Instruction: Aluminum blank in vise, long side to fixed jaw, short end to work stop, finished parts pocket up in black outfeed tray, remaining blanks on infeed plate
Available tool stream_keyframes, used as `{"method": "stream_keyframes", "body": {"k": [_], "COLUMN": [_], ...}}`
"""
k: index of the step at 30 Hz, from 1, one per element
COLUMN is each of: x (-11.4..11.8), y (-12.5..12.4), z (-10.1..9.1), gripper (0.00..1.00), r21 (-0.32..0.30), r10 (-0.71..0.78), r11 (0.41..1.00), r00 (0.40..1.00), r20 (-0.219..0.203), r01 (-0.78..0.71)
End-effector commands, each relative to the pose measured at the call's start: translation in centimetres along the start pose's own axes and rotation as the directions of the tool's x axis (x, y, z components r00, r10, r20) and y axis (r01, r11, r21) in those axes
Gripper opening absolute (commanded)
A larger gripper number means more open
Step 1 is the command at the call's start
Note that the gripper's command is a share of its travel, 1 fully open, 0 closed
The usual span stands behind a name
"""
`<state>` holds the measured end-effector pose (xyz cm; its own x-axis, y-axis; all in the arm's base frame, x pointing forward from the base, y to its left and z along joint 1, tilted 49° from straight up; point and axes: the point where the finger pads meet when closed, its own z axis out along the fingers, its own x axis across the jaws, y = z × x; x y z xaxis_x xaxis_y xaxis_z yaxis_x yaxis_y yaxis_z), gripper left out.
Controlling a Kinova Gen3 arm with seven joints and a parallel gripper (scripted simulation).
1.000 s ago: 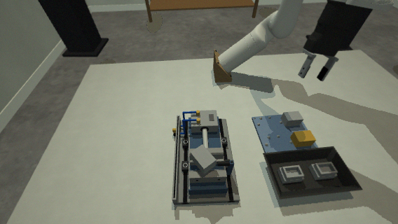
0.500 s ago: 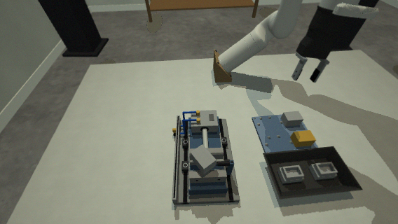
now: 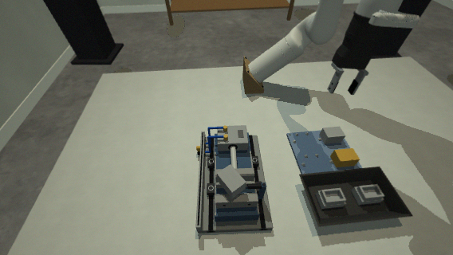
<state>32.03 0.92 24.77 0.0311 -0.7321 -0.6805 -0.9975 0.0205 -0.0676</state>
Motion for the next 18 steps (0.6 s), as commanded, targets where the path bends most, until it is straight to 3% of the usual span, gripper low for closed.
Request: {"method": "stream_keyframes", "body": {"k": [1, 18], "x": [0.0, 0.0], "y": [0.3, 2.1], "z": [0.4, 1.8], "gripper": [1.00, 1.00], "r21": [-0.011, -0.062], "r10": [-0.002, -0.007], "r11": [1.000, 0.998], "r00": [1.000, 0.998], "r20": [0.013, 0.058], "r01": [0.002, 0.011]}}
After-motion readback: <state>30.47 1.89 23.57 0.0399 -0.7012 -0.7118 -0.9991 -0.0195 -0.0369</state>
